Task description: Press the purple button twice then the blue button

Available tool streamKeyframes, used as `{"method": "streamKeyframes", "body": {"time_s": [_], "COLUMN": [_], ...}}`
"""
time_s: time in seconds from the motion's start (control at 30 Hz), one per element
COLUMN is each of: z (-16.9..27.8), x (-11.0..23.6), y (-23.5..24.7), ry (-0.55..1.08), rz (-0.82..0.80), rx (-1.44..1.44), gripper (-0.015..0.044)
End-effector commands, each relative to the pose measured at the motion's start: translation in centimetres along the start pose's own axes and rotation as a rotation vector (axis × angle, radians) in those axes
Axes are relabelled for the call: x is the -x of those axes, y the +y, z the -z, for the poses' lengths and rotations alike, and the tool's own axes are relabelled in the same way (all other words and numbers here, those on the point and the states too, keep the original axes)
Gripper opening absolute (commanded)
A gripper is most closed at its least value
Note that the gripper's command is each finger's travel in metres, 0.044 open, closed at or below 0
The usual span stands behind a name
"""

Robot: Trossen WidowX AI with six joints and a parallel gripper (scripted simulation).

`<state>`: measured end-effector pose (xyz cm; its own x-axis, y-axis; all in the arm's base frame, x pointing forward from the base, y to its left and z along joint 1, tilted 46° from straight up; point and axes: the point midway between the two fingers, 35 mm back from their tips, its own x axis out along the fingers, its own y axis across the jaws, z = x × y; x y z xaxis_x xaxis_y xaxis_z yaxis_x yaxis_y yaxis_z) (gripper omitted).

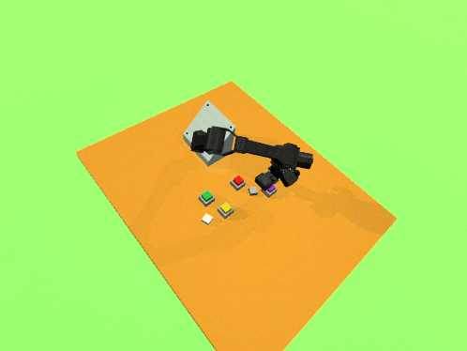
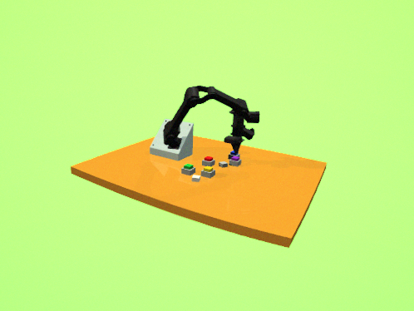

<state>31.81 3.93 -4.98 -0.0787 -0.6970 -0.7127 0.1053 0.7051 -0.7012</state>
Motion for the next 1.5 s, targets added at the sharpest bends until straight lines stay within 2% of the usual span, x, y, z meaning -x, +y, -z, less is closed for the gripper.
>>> {"method": "streamKeyframes", "body": {"time_s": [0.0,0.47,1.07,1.2,1.47], "z": [0.1,0.1,0.1,0.1,0.1], "x": [-0.7,-2.9,-2.9,0.3,0.3], "y": [-0.1,-0.1,-0.1,-0.1,-0.1], "ry": [0.001,0.001,0.001,0.001,0.002], "rz": [0.007,0.008,0.008,0.006,0.007], "rx": [0.008,0.007,0.007,0.007,0.008], "gripper": [0.002,0.002,0.002,0.002,0.002]}}
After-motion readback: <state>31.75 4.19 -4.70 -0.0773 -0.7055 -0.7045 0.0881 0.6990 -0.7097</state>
